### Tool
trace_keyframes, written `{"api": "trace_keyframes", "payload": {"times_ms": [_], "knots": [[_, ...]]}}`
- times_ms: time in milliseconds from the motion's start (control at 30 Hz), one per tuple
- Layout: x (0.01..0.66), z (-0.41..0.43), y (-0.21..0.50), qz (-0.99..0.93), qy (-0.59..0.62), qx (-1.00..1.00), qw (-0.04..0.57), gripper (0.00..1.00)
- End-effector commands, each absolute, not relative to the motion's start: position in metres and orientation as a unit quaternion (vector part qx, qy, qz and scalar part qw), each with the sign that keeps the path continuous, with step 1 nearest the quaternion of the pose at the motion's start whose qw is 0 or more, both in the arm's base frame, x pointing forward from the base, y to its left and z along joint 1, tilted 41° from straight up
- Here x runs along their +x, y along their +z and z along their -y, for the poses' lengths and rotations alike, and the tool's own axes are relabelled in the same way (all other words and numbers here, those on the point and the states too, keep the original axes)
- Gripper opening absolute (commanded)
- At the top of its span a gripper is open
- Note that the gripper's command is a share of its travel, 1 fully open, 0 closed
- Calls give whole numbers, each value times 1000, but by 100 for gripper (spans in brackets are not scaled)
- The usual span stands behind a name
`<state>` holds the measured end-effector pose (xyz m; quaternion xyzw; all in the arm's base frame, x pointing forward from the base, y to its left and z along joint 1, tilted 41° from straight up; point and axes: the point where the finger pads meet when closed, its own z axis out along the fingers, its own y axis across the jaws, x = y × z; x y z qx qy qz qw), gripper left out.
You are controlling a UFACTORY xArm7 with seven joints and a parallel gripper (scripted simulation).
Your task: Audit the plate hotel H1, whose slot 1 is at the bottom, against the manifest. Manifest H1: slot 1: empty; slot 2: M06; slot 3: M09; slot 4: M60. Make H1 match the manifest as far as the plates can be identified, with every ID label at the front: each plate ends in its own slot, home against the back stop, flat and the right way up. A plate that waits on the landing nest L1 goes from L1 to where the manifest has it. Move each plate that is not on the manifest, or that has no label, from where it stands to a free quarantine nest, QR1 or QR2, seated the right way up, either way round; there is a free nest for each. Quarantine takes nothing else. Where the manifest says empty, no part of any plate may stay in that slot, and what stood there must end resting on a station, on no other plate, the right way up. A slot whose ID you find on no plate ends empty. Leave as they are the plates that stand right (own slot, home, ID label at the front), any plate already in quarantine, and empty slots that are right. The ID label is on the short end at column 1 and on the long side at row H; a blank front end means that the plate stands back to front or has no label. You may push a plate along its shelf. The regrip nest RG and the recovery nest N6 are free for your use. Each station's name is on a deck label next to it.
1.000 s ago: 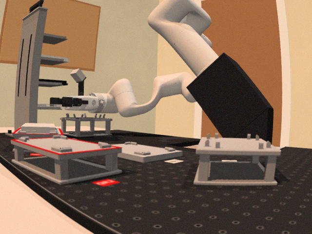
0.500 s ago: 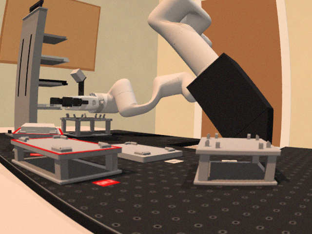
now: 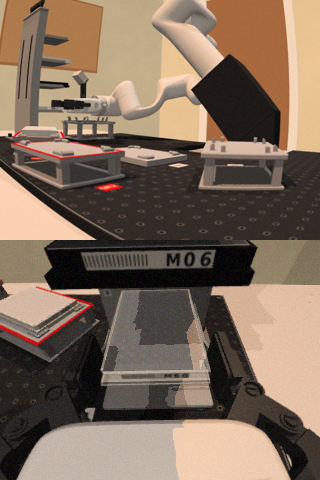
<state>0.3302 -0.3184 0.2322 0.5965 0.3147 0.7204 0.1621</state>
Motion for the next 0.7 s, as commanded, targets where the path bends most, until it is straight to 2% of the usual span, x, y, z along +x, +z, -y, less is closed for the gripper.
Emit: {"api": "trace_keyframes", "payload": {"times_ms": [0, 667], "knots": [[330, 318, 233, -316, 720, 596, 163, 0], [330, 318, 233, -316, 720, 596, 163, 0]]}}
